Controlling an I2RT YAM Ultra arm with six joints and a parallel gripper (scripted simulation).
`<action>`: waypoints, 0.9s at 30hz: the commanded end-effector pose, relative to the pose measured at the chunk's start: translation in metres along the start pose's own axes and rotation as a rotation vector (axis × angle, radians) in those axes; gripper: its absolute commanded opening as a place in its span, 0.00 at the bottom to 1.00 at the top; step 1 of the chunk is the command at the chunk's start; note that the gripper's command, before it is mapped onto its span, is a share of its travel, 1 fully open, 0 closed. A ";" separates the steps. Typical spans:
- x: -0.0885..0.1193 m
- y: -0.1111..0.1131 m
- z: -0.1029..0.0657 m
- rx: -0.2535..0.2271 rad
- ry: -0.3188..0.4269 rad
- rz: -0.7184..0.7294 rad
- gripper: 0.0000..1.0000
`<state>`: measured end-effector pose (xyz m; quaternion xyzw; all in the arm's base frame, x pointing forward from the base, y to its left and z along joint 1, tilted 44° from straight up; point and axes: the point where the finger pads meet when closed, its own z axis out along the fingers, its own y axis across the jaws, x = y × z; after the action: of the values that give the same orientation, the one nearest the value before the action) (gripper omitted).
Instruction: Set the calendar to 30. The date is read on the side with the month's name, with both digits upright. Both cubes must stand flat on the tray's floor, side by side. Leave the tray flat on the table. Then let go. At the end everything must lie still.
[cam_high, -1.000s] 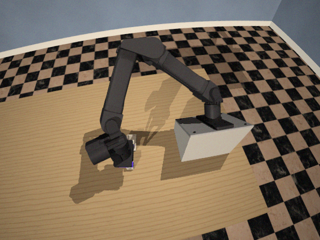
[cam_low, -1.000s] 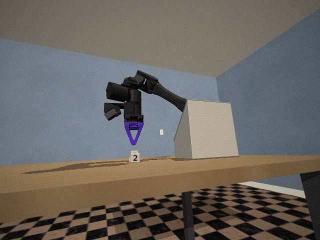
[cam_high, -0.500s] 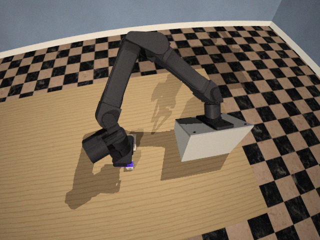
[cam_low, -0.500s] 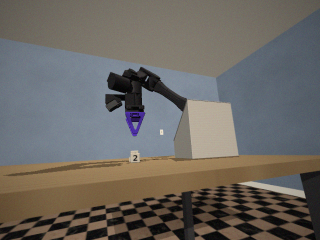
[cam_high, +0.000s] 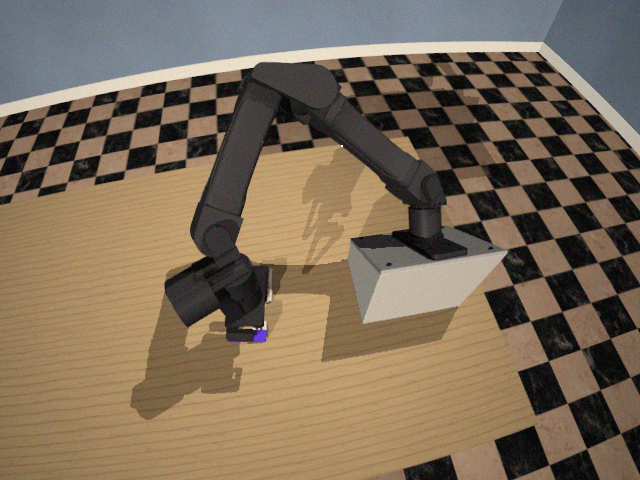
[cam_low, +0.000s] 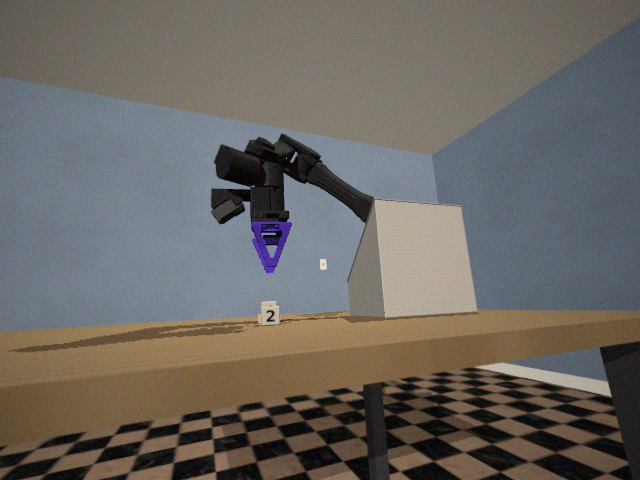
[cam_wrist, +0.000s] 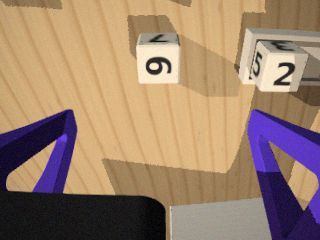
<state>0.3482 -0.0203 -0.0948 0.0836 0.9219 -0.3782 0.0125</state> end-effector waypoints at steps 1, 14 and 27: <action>-0.002 0.003 -0.006 -0.007 -0.017 -0.003 1.00; -0.005 -0.013 -0.007 -0.011 -0.016 0.275 1.00; -0.007 -0.045 -0.007 -0.016 -0.013 0.802 1.00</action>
<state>0.3433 -0.0485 -0.0657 0.3745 0.8488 -0.3502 0.1289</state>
